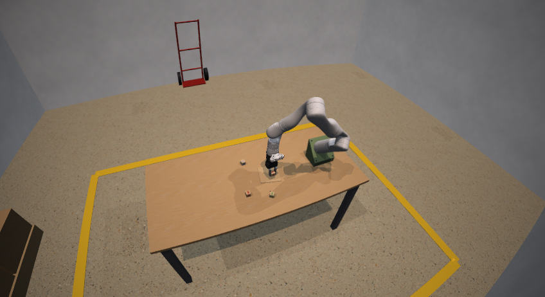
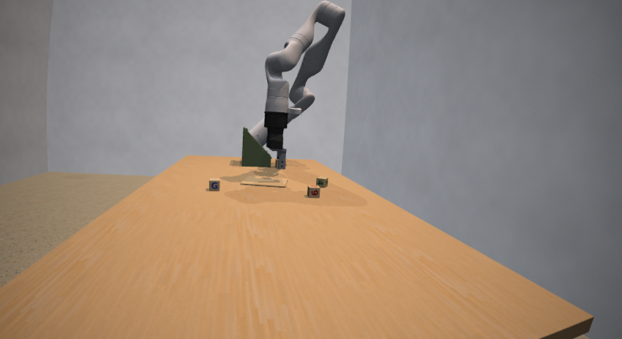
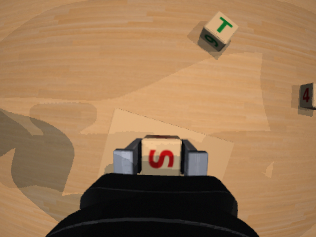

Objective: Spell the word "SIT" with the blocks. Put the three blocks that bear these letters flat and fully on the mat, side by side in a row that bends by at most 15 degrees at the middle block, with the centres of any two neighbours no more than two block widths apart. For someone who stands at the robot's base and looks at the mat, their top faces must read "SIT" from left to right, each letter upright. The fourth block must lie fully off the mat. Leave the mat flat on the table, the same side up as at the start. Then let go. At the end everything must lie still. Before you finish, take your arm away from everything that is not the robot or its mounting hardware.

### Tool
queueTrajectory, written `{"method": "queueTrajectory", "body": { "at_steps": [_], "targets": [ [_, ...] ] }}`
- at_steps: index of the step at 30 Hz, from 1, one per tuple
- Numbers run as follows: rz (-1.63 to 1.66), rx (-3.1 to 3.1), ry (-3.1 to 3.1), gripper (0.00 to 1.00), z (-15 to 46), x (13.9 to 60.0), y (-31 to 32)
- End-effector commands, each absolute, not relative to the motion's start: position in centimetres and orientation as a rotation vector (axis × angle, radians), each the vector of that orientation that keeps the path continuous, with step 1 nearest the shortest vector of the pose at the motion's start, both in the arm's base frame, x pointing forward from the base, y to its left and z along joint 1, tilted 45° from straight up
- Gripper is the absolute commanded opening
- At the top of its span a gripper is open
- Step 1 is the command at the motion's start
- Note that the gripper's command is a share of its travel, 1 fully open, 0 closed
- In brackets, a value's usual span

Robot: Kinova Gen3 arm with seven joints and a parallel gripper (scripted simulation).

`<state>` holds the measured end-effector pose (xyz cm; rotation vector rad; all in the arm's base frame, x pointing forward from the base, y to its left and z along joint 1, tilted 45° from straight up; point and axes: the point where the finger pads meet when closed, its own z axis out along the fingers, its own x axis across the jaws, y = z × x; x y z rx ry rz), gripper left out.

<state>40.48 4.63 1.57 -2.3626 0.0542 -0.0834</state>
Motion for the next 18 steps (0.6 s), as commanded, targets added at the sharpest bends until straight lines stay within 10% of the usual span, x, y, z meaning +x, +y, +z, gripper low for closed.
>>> {"method": "queueTrajectory", "body": {
  "at_steps": [1, 18],
  "targets": [
    [-0.07, -2.349, 0.044, 0.57, 0.4, 40.1, 6.3],
    [-0.076, -2.352, 0.042, 0.57, -0.8, 40.4, 7.6]
  ]
}}
